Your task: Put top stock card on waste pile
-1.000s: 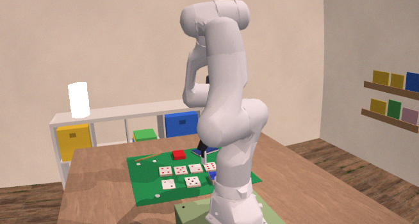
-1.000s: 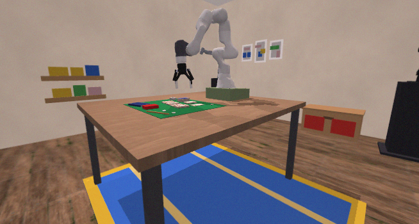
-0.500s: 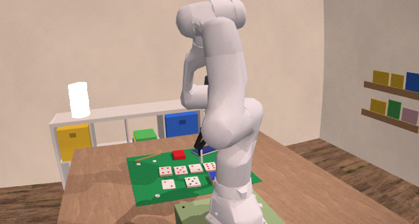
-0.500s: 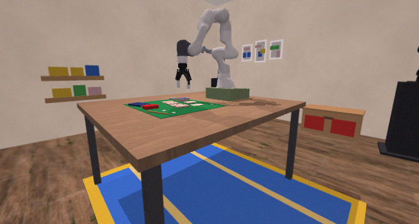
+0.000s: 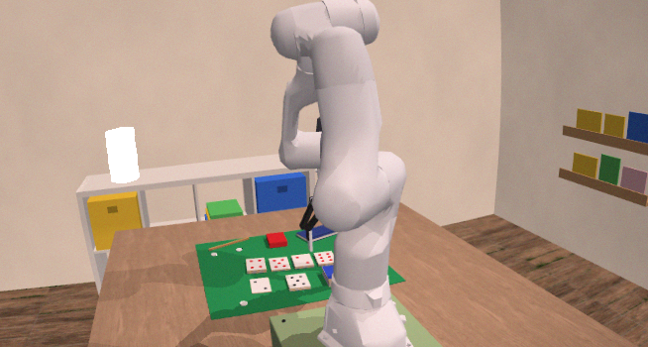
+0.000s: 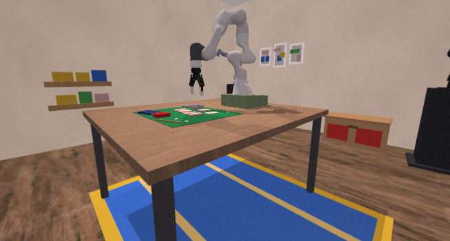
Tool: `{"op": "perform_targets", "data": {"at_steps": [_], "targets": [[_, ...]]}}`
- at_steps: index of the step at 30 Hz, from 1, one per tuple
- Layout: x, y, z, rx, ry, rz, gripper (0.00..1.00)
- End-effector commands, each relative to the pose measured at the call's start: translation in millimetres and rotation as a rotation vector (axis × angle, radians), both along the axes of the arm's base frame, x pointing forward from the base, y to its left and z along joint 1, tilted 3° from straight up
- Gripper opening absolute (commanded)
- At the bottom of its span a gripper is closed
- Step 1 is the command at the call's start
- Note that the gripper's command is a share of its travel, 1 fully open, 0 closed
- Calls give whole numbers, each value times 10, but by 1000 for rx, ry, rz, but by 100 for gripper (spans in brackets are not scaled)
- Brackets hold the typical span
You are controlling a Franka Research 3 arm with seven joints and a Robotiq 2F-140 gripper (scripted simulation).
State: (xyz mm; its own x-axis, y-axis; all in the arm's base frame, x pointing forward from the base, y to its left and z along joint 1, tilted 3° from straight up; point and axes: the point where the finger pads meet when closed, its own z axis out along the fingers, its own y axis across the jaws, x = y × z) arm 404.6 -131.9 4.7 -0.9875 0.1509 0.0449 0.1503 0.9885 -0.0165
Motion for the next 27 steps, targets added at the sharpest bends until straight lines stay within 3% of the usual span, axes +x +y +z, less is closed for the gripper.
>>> {"op": "perform_targets", "data": {"at_steps": [1, 11, 17, 20, 21, 27], "targets": [[-2, -4, -4, -1, -1, -25, 100], [-3, -4, -4, 1, -1, 22, 100], [-4, -3, -7, 16, 3, 345, 100], [-5, -3, -7, 18, 4, 375, 100], [-5, -3, -8, 23, 4, 455, 100], [-6, -1, -11, 36, 7, 634, 100]]}}
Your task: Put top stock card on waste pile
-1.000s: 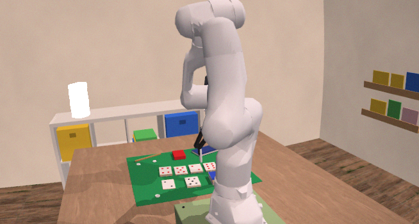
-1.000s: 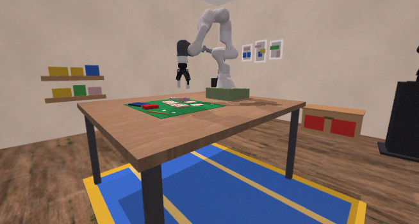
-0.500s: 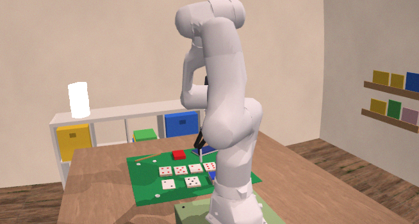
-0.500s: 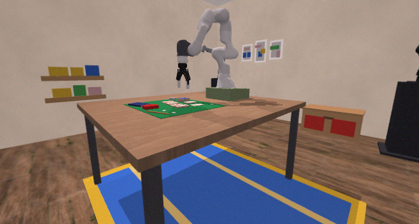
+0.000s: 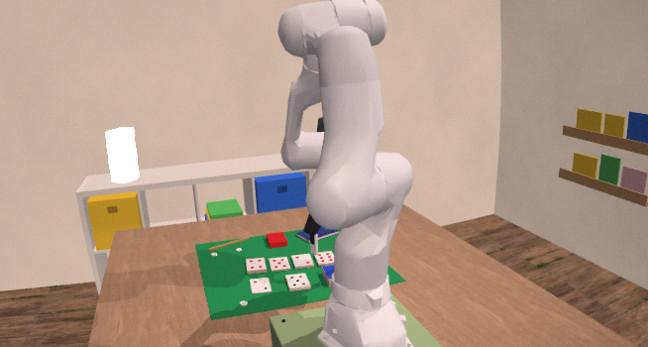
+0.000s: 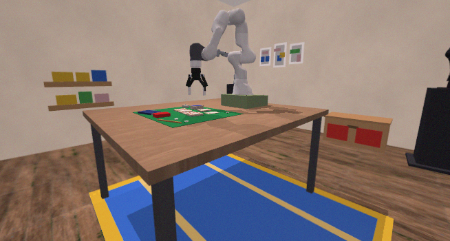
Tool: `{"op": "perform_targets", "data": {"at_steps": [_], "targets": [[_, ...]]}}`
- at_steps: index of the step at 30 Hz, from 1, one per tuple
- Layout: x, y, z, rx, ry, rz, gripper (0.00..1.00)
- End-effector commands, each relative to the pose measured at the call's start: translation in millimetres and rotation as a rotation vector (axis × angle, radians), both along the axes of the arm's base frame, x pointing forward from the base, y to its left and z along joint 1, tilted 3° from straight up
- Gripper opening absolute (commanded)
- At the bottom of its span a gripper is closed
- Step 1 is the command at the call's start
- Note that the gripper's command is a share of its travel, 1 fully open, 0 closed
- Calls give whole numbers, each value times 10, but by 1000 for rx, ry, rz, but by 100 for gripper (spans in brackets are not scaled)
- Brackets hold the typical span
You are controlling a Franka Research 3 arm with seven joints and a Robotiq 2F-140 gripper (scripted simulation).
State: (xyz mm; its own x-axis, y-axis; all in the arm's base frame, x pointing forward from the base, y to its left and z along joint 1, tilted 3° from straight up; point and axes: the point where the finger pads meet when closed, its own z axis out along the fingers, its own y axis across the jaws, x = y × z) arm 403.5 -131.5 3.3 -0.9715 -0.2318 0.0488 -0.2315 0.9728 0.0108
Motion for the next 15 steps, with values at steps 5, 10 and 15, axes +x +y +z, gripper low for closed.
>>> {"op": "perform_targets", "data": {"at_steps": [5, 10, 15], "targets": [[5, -5, 3, 20, 3, 397, 100], [7, -5, 5, 26, 4, 485, 100], [10, -5, 7, 37, 5, 681, 100]]}}
